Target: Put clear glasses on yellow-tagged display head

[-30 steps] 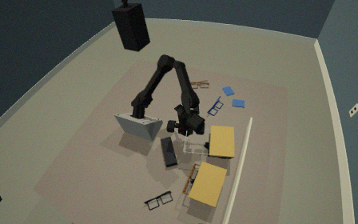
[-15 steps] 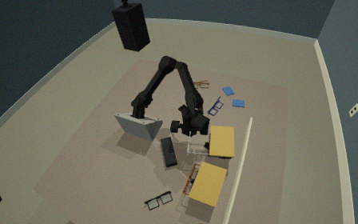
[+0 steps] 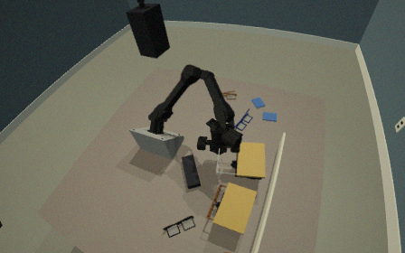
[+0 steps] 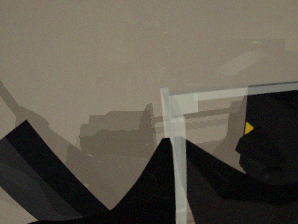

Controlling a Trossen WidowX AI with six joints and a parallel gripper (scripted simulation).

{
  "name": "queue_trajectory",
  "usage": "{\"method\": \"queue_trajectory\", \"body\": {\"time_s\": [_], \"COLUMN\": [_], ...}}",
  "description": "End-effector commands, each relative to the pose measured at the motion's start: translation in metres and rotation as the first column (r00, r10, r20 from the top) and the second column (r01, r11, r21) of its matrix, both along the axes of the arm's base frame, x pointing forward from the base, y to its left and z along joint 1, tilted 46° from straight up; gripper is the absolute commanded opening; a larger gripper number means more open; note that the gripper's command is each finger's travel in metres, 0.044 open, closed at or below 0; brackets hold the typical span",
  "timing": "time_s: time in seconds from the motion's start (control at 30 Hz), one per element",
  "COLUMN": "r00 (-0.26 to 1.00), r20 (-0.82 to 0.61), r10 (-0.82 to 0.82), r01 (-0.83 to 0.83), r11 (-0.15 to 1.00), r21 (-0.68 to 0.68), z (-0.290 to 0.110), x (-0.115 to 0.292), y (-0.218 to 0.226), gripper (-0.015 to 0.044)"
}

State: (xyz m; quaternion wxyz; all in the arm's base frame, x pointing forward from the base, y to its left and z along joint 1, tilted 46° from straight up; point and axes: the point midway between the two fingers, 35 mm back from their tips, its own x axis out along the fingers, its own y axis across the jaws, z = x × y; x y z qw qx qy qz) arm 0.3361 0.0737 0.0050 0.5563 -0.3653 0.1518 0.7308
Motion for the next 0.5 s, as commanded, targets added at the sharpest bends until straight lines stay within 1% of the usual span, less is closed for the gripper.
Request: {"method": "queue_trajectory", "body": {"time_s": [0.0, 0.47], "r00": [1.000, 1.000], "r20": [0.002, 0.003], "r10": [-0.007, -0.007], "r01": [0.007, 0.007], "r11": [1.000, 1.000], "r21": [0.004, 0.004], "z": [0.003, 0.006], "x": [0.007, 0.024], "y": [0.002, 0.008], "gripper": [0.0000, 0.0000]}}
